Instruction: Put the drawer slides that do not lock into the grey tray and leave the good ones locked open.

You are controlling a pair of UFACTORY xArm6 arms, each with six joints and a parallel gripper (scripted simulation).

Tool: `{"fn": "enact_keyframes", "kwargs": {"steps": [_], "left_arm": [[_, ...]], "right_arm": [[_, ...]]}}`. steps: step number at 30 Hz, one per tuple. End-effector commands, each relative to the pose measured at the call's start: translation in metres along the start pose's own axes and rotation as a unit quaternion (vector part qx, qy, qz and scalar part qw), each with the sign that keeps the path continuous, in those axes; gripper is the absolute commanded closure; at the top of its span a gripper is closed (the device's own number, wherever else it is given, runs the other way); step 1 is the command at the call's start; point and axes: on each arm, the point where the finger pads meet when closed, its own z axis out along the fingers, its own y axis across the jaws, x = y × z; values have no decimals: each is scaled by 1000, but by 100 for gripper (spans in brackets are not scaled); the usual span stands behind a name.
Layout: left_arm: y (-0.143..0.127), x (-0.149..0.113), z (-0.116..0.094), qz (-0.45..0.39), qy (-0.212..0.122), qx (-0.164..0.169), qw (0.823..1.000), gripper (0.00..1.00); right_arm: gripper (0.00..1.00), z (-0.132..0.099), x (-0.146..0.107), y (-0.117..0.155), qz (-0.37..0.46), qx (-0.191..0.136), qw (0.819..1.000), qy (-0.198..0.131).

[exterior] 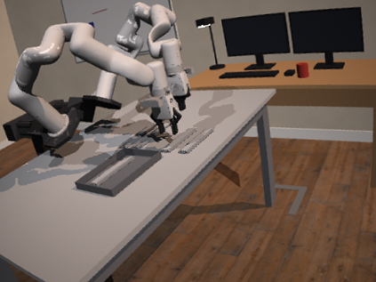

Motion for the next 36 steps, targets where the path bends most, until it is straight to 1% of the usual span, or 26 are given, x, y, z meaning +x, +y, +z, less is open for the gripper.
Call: {"fn": "enact_keyframes", "kwargs": {"steps": [1,2,8,19,30,36], "left_arm": [[1,0,-2,0,-1,-2,1000,100],[1,0,-2,0,-1,-2,1000,100],[1,0,-2,0,-1,-2,1000,100],[1,0,-2,0,-1,-2,1000,100],[1,0,-2,0,-1,-2,1000,100],[1,0,-2,0,-1,-2,1000,100]], "right_arm": [[33,13,-1,-3,1,3,1000,-1],[33,13,-1,-3,1,3,1000,-1],[33,30,-1,-3,1,3,1000,-1],[33,34,-1,-3,1,3,1000,-1],[33,52,-1,-3,1,3,1000,-1],[33,55,-1,-3,1,3,1000,-1]]}}
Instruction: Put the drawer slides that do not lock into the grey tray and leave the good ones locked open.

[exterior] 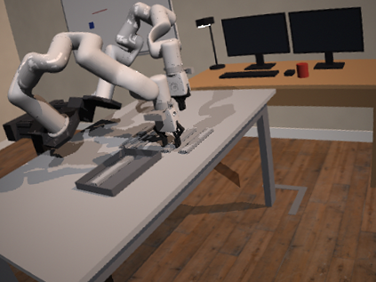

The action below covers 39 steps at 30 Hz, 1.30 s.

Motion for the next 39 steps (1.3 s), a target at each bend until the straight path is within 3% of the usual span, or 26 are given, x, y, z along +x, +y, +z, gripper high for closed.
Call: {"fn": "enact_keyframes", "kwargs": {"steps": [1,7,8,34,39], "left_arm": [[1,0,-2,0,-1,-2,1000,100],[1,0,-2,0,-1,-2,1000,100],[1,0,-2,0,-1,-2,1000,100],[1,0,-1,0,-1,-2,1000,100],[1,0,7,-1,-1,-2,1000,100]], "right_arm": [[33,-1,-1,-2,1,2,1000,-1],[33,-1,-1,-2,1,2,1000,-1],[100,-1,-1,-2,1,2,1000,-1],[100,-1,-1,-2,1,2,1000,-1],[100,-1,-1,-2,1,2,1000,-1]]}}
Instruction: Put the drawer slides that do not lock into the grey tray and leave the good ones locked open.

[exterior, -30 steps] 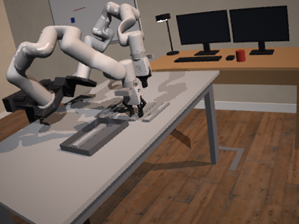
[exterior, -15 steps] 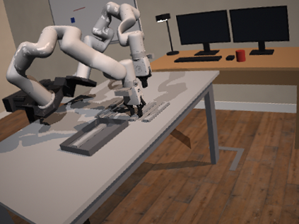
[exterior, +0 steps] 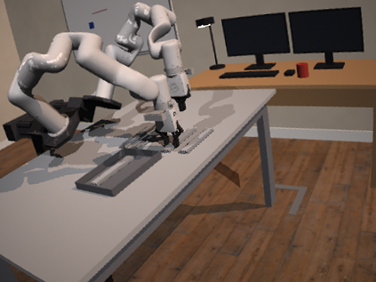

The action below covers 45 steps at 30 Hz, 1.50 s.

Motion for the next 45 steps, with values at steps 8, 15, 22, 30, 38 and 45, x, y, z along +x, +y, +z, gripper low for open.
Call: {"fn": "enact_keyframes", "kwargs": {"steps": [8,15,22,30,38,45], "left_arm": [[1,0,38,-1,0,-2,1000,100],[1,0,64,-1,0,-2,1000,100],[1,0,94,-1,0,-1,1000,100],[1,0,100,-1,0,-1,1000,100],[1,5,101,-1,0,-1,1000,100],[1,8,102,-1,0,-1,1000,100]], "right_arm": [[100,-2,-1,-2,0,2,1000,-1],[100,-2,-1,-2,0,2,1000,-1],[100,-2,-1,-2,0,2,1000,-1],[100,-2,-1,-2,0,2,1000,-1],[100,-2,-1,-2,0,2,1000,-1],[100,-2,-1,-2,0,2,1000,-1]]}}
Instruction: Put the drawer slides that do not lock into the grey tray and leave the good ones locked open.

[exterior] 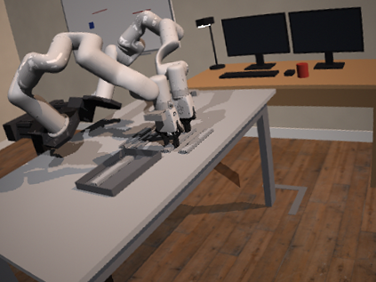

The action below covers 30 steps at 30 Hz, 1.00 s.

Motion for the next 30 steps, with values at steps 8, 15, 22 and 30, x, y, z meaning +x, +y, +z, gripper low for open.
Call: {"fn": "enact_keyframes", "kwargs": {"steps": [8,15,22,30], "left_arm": [[1,5,0,0,0,-1,1000,100],[1,9,-1,0,0,-1,1000,100],[1,12,-1,0,0,-1,1000,100],[1,22,-1,0,0,-1,1000,100]], "right_arm": [[100,-2,-1,-2,0,2,1000,-1],[100,-2,-1,-2,0,2,1000,-1],[100,-2,-1,-2,0,2,1000,-1],[100,-2,-1,-2,0,2,1000,-1]]}}
